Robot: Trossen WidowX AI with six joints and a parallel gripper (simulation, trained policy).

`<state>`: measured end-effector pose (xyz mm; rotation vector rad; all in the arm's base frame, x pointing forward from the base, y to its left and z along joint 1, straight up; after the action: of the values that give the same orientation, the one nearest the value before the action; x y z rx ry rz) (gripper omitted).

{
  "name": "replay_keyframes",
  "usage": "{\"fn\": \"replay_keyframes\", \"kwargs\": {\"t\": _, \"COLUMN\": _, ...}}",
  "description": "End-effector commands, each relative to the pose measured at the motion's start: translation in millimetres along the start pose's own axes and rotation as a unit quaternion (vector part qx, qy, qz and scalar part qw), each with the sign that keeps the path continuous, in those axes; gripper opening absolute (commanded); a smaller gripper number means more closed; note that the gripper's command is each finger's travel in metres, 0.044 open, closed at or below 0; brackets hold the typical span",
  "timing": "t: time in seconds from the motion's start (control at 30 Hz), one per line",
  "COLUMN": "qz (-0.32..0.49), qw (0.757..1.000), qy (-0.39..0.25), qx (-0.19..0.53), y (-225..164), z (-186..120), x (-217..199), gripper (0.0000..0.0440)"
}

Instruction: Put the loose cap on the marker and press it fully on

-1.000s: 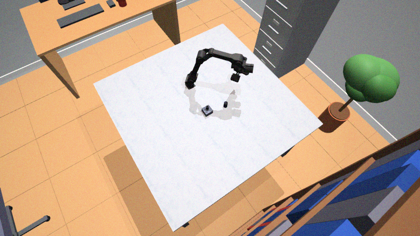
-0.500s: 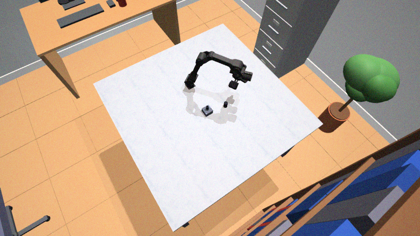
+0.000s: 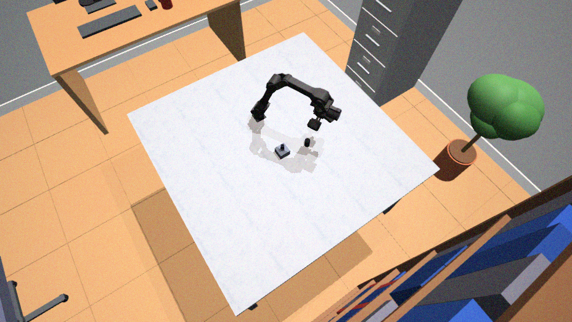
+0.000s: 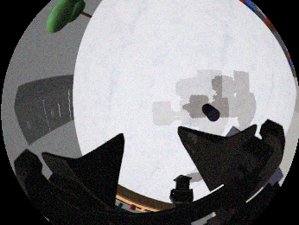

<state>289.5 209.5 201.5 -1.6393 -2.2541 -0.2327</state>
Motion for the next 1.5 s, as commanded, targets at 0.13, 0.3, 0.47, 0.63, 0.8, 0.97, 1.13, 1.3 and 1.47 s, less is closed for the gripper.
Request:
{"fn": "replay_keyframes", "kwargs": {"t": 0.13, "qz": 0.012, "qw": 0.999, "qy": -0.03, "qx": -0.003, "y": 8.5, "z": -5.0, "x": -28.3, "gripper": 0.0316}}
{"fn": "replay_keyframes", "kwargs": {"t": 0.3, "qz": 0.017, "qw": 0.999, "qy": -0.048, "qx": -0.005, "y": 12.7, "z": -7.9, "x": -44.6, "gripper": 0.0315}}
{"fn": "replay_keyframes", "kwargs": {"t": 0.47, "qz": 0.021, "qw": 0.998, "qy": -0.066, "qx": -0.005, "y": 16.7, "z": -9.1, "x": -60.2, "gripper": 0.0313}}
{"fn": "replay_keyframes", "kwargs": {"t": 0.63, "qz": 0.023, "qw": 0.996, "qy": -0.083, "qx": -0.003, "y": 20.5, "z": -8.2, "x": -75.0, "gripper": 0.0311}}
{"fn": "replay_keyframes", "kwargs": {"t": 0.8, "qz": 0.024, "qw": 0.995, "qy": -0.1, "qx": 0.004, "y": 22.9, "z": -4.3, "x": -88.0, "gripper": 0.0309}}
{"fn": "replay_keyframes", "kwargs": {"t": 0.97, "qz": 0.023, "qw": 0.993, "qy": -0.116, "qx": 0.017, "y": 22.3, "z": 2.3, "x": -98.3, "gripper": 0.0307}}
{"fn": "replay_keyframes", "kwargs": {"t": 1.13, "qz": 0.019, "qw": 0.991, "qy": -0.131, "qx": 0.033, "y": 20.0, "z": 11.0, "x": -106.3, "gripper": 0.0305}}
{"fn": "replay_keyframes", "kwargs": {"t": 1.3, "qz": 0.011, "qw": 0.988, "qy": -0.143, "qx": 0.048, "y": 17.9, "z": 21.6, "x": -112.6, "gripper": 0.0302}}
{"fn": "replay_keyframes", "kwargs": {"t": 1.47, "qz": 0.0, "qw": 0.987, "qy": -0.152, "qx": 0.06, "y": 16.4, "z": 33.6, "x": -117.5, "gripper": 0.0296}}
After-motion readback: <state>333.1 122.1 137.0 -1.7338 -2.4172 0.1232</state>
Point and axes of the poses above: the point midway between the two fingers, 35 mm back from their tips, its own z axis out along the fingers, its own x axis across the jaws, y = z × x, the point moved 2 cm from there along -z, back along the fingers, and after that the axes turned 8 degrees about z, right-handed, at the moved point
